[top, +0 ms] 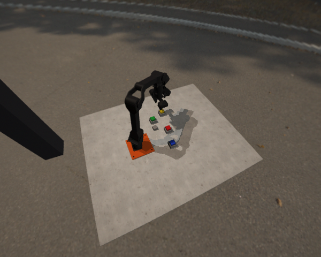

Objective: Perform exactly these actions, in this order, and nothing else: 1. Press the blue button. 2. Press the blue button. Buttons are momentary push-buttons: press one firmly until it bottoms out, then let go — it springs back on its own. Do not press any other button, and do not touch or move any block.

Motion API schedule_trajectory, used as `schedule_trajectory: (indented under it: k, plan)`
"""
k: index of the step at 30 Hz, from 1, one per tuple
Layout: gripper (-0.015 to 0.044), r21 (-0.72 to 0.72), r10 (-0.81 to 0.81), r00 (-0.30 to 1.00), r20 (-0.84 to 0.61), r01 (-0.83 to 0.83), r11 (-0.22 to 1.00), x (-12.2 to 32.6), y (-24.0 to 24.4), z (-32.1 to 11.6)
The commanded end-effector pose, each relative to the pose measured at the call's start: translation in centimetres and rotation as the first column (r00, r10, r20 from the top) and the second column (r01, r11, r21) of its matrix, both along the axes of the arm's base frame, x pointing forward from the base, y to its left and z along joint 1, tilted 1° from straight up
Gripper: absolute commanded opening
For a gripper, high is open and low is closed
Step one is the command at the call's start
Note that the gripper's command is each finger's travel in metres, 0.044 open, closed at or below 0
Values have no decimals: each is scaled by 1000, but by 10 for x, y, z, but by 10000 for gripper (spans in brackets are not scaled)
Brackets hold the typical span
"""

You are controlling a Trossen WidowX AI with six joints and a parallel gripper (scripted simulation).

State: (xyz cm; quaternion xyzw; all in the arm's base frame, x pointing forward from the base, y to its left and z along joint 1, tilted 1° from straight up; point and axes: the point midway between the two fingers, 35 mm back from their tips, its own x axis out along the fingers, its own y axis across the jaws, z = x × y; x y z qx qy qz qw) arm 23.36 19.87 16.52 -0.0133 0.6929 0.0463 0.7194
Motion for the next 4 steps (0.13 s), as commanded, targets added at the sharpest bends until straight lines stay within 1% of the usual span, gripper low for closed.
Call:
schedule_trajectory:
  k: [1,4]
  plan:
    - [400,-2,-20,1000,-1,20,1000,-8,13,5]
    - [400,-2,-20,1000,-1,20,1000,-8,13,5]
